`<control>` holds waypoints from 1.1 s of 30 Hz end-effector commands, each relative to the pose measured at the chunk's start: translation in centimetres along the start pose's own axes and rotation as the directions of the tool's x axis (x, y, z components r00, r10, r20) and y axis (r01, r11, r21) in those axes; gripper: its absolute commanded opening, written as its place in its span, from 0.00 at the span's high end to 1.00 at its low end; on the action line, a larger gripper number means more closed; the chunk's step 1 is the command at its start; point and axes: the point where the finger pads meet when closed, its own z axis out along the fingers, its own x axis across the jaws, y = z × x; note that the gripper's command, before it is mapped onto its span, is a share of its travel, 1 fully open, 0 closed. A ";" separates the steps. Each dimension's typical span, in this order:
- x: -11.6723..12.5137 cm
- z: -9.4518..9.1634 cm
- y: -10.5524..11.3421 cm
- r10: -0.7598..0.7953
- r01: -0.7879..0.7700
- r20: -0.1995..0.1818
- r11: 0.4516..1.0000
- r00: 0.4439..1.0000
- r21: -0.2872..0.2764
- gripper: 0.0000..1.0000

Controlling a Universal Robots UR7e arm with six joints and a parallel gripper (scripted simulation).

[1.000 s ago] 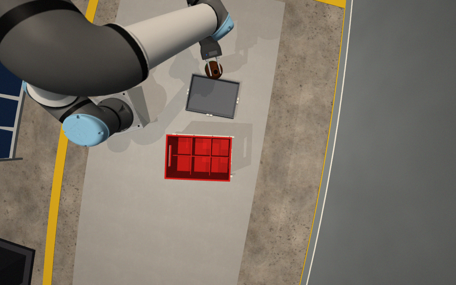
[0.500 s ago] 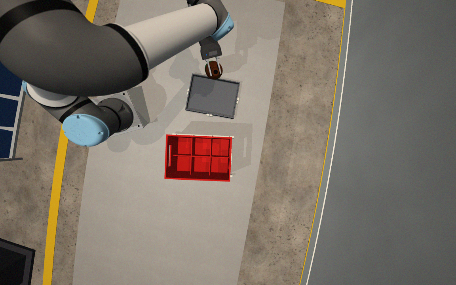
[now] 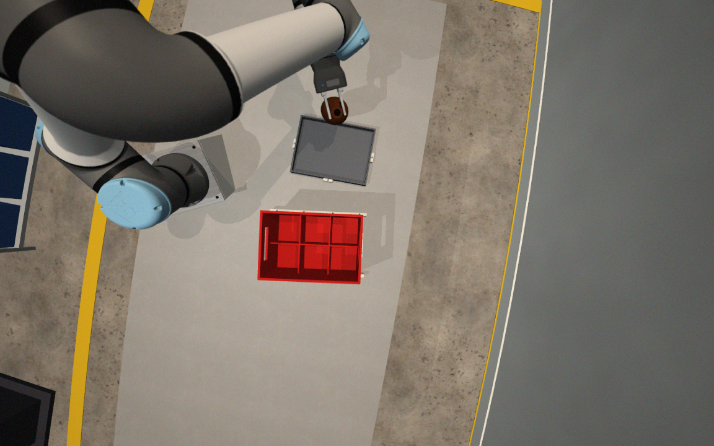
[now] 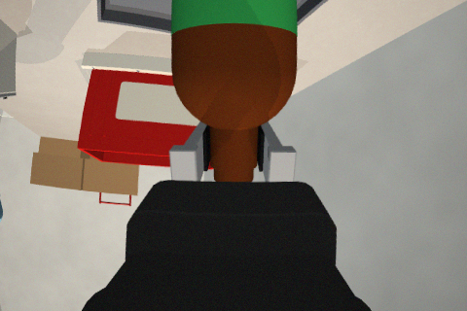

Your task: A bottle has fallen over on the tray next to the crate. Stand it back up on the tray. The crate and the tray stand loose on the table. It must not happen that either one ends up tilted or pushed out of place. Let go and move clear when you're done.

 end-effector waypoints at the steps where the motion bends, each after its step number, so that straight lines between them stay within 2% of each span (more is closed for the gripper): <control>1: 0.0 0.0 0.0 0.002 -0.002 0.003 1.000 1.000 -0.024 1.00; 14: 0.0 -0.1 0.0 0.002 -0.002 -0.001 0.994 1.000 -0.110 1.00; 33: 0.1 -0.1 0.1 0.002 -0.003 -0.006 0.991 1.000 -0.136 1.00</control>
